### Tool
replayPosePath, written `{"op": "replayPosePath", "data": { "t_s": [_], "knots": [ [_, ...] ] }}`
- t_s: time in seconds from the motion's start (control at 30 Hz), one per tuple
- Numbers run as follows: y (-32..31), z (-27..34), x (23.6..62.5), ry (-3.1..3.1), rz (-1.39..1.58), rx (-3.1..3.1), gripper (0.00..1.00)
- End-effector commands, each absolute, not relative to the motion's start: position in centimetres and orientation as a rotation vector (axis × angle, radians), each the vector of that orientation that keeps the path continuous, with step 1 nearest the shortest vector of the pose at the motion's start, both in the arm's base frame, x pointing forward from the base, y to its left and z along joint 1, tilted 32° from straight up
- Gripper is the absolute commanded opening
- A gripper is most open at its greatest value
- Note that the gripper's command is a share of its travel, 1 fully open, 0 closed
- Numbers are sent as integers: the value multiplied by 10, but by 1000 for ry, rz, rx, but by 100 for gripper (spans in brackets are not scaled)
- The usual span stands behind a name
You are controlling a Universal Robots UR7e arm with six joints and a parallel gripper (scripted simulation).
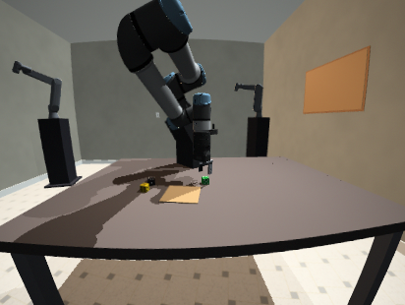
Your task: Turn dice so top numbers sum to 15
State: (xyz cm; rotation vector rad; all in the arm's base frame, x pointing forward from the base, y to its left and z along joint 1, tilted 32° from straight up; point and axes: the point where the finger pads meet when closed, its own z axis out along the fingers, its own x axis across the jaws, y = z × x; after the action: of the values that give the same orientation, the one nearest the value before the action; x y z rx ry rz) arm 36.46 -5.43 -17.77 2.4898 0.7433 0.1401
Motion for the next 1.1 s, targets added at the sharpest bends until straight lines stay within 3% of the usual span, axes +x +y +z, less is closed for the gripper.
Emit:
{"op": "replayPosePath", "data": {
  "t_s": [0.0, 1.07],
  "knots": [
    [-48, -166, 362, 743, 142, 2489, 100],
    [-12, -99, 343, 743, 142, 2489, 100]
  ]
}}
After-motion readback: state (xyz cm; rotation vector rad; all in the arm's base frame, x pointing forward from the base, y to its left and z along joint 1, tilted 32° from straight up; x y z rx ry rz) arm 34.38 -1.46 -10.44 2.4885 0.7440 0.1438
